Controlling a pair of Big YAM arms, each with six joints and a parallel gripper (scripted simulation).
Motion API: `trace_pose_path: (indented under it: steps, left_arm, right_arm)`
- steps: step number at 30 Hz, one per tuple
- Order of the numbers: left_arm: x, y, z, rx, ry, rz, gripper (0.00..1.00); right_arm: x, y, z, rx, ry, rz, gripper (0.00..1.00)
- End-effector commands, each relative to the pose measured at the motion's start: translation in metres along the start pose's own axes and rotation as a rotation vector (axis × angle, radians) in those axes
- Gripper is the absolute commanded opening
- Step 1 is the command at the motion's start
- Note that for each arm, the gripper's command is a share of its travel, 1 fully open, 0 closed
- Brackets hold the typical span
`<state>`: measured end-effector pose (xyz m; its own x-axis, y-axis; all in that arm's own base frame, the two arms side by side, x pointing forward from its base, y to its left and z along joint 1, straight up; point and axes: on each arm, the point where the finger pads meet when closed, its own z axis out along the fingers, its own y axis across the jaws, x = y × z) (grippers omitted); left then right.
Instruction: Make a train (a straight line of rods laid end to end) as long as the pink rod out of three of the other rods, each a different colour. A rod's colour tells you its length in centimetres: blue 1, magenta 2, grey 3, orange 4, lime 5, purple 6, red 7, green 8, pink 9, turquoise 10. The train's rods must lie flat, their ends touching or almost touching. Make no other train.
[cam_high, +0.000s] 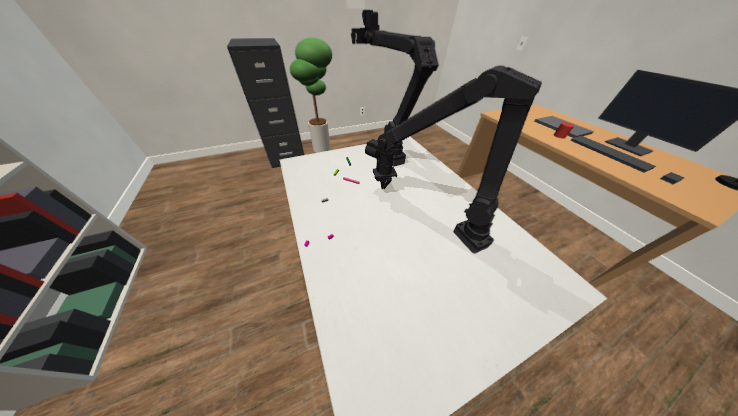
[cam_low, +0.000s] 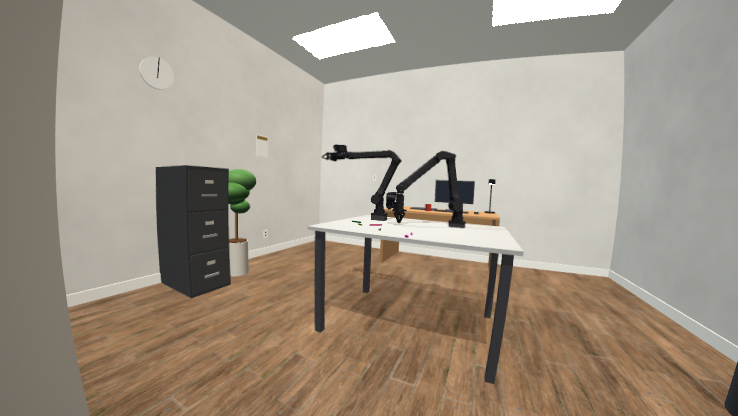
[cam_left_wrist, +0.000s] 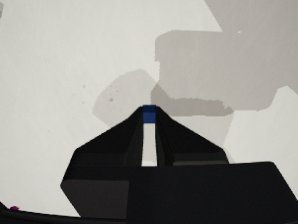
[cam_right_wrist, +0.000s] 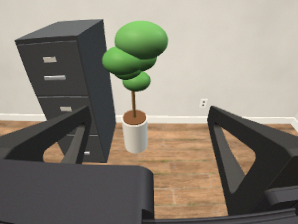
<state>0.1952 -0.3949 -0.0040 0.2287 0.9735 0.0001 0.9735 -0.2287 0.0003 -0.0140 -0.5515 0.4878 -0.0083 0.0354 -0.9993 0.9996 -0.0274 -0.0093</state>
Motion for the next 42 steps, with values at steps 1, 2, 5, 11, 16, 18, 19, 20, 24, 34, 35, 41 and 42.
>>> trace_pose_path:
  steps: [1,2,5,11,16,18,19,20,24,34,35,41,42]
  left_arm:
    - [-0.011,0.004,-0.008,-0.017,-0.021,-0.008,0.04]
    - [-0.011,0.004,-0.008,-0.017,-0.021,-0.007,0.04]
    - [-0.011,0.004,-0.008,-0.017,-0.022,-0.007,0.04]
    - [-0.011,0.005,-0.008,-0.017,-0.022,-0.008,0.04]
    - [-0.011,0.005,-0.008,-0.017,-0.022,-0.008,0.04]
    - [-0.011,0.005,-0.008,-0.017,-0.022,-0.008,0.04]
    - [-0.011,0.005,-0.008,-0.017,-0.022,-0.008,0.04]
    - [-0.011,0.005,-0.008,-0.017,-0.022,-0.008,0.04]
    - [-0.011,0.005,-0.008,-0.017,-0.022,-0.008,0.04]
    - [-0.01,0.004,-0.004,-0.014,-0.019,-0.008,0.04]
    - [-0.01,0.003,0.0,-0.012,-0.016,-0.008,0.04]
    - [-0.006,0.001,0.01,-0.005,-0.006,-0.008,0.04]
    - [-0.006,0.001,0.01,-0.005,-0.006,-0.008,0.04]
  right_arm:
    - [-0.012,-0.004,-0.007,0.004,-0.035,0.009,1.0]
    - [-0.012,-0.004,-0.007,0.004,-0.035,0.009,1.0]
    - [-0.012,-0.004,-0.007,0.004,-0.035,0.009,1.0]
    - [-0.012,-0.004,-0.007,0.004,-0.035,0.009,1.0]
    - [-0.012,-0.004,-0.007,0.004,-0.035,0.009,1.0]
    - [-0.012,-0.004,-0.007,0.004,-0.035,0.009,1.0]
    - [-0.012,-0.004,-0.007,0.004,-0.035,0.009,1.0]
    - [-0.012,-0.004,-0.007,0.004,-0.035,0.009,1.0]
    - [-0.012,-0.004,-0.007,0.004,-0.035,0.009,1.0]
    - [-0.012,-0.004,-0.007,0.004,-0.035,0.009,1.0]
    - [-0.012,-0.004,-0.007,0.004,-0.035,0.009,1.0]
    - [-0.012,-0.004,-0.007,0.004,-0.035,0.009,1.0]
    - [-0.012,-0.004,-0.007,0.004,-0.035,0.009,1.0]
